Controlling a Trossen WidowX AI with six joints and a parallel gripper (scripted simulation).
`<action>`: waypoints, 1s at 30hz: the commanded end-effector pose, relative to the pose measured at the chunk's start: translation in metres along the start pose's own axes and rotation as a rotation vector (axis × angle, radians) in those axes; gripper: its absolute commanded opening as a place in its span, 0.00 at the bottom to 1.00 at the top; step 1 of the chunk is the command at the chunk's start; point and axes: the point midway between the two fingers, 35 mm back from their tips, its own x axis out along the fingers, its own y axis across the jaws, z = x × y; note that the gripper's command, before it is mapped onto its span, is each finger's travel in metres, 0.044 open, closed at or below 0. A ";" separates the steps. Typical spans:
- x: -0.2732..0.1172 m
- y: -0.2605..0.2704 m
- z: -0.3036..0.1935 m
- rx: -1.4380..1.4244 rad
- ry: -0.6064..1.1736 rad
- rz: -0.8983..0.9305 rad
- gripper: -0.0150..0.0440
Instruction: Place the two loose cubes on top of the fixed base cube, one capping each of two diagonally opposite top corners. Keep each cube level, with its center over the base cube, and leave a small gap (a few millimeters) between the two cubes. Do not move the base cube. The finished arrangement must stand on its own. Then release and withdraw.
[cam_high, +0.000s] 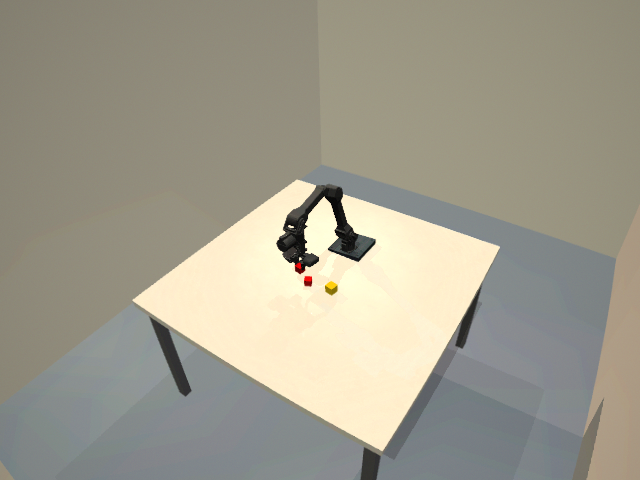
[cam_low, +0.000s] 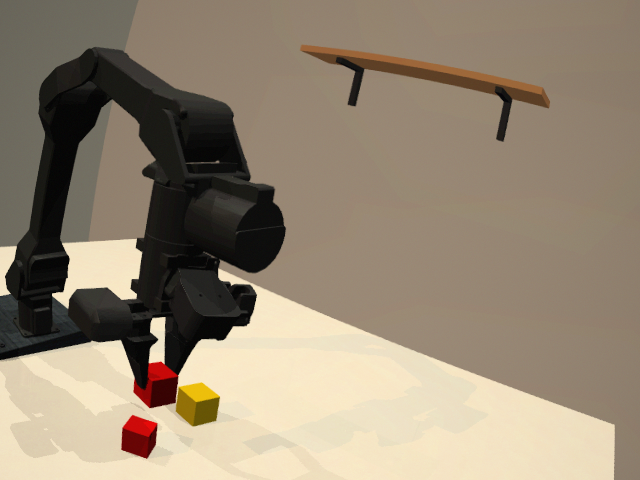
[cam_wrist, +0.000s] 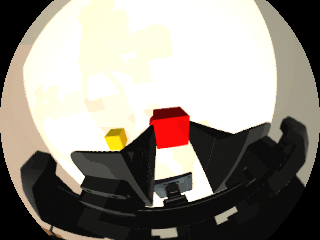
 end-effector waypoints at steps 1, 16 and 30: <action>0.003 0.012 -0.002 -0.064 0.003 0.002 0.43; 0.011 0.058 -0.014 -0.317 0.004 0.007 0.43; 0.018 0.099 -0.030 -0.553 0.004 0.011 0.43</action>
